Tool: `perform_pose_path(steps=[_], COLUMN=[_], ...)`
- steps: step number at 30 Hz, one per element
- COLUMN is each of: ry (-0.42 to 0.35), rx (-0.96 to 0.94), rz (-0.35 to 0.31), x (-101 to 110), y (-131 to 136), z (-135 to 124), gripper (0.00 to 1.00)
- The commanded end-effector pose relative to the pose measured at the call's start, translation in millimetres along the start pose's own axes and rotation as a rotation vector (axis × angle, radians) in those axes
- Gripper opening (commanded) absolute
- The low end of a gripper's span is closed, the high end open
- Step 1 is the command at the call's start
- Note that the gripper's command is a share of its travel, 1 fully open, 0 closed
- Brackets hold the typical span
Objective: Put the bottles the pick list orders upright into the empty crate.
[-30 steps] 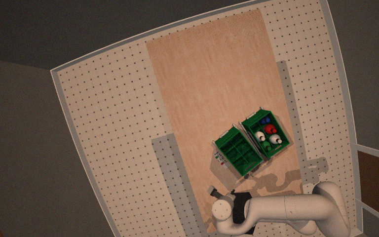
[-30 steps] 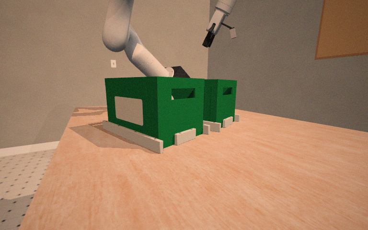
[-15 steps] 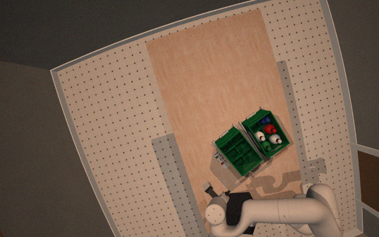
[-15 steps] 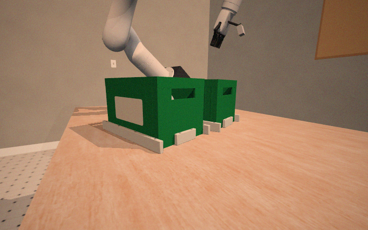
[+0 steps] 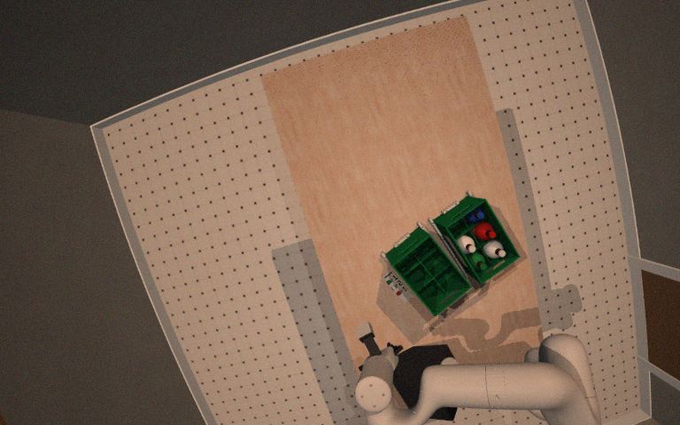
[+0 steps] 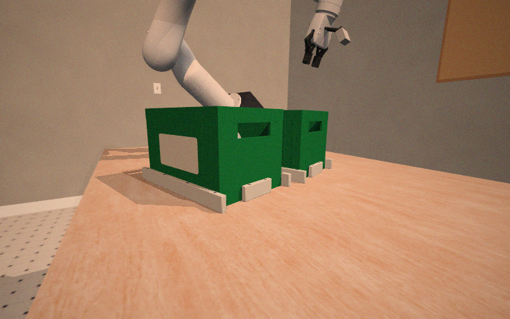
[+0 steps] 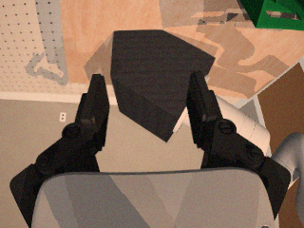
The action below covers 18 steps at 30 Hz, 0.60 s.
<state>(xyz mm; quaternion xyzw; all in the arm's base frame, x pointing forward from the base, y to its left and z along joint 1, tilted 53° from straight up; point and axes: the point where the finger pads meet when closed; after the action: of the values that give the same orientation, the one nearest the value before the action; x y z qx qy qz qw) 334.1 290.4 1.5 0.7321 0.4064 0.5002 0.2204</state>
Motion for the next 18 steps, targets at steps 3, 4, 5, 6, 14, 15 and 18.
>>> perform_pose_path(steps=[3, 4, 5, 6, 14, 15, 18], ry=[0.064, 0.077, 0.083, 0.083, 0.15, 0.15, 0.183], rx=[-0.148, -0.178, -0.193, -0.193, -0.344, -0.344, -0.419], rz=[-0.012, -0.012, -0.012, -0.012, -0.006, -0.006, 0.002], x=[7.2, 8.4, 9.3, 9.3, 16.4, 16.4, 20.1], y=[-14.5, -17.3, -19.3, -19.3, -34.8, -34.8, -42.7], z=[21.2, 25.2, 27.9, 27.9, 48.5, 48.5, 58.5], gripper=[0.65, 0.65, 0.65, 0.65, 0.65, 0.65, 0.65])
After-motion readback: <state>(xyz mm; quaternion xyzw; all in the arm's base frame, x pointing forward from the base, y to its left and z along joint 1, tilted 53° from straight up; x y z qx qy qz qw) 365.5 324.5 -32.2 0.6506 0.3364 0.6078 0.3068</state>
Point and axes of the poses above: the point where the finger pads meet when closed, its own x axis back along the fingers, its own y axis across the jaws, z = x × y, and after that the axes turned 15 degrees about x, right-handed
